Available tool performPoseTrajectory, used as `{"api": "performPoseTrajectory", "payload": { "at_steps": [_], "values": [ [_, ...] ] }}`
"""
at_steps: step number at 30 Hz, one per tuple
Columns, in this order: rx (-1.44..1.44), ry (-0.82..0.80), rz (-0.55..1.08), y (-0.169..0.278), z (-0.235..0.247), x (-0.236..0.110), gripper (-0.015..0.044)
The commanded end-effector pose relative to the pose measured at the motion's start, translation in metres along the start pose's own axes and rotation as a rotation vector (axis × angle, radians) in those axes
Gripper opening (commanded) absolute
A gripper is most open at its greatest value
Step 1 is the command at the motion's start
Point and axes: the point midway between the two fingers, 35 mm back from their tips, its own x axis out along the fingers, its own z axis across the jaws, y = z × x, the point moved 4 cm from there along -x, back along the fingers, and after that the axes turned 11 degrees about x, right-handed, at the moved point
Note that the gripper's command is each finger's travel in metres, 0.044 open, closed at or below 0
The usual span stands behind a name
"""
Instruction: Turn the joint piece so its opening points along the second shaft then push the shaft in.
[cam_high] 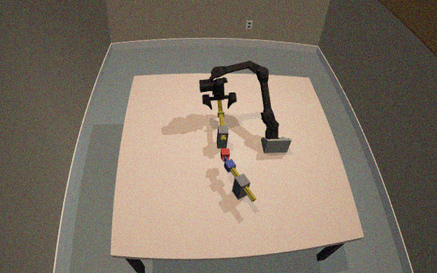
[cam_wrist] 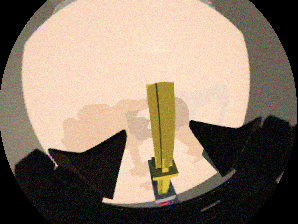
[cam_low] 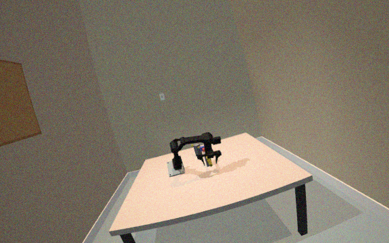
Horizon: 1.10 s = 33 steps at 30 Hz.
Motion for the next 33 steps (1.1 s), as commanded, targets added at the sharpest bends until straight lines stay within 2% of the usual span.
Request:
{"api": "performPoseTrajectory", "payload": {
  "at_steps": [1,8,21,32,33],
  "values": [
    [-0.005,0.004,-0.006,-0.0006,-0.0009,0.0075,0.044],
    [-0.004,0.005,-0.006,-0.0005,-0.0011,0.0165,0.044],
    [-0.004,0.005,-0.006,-0.0005,-0.0011,0.0165,0.0102],
    [-0.004,0.005,-0.006,-0.0005,-0.0011,0.0165,0.0102],
    [-0.004,0.005,-0.006,-0.0005,-0.0011,0.0165,0.0076]
  ]
}}
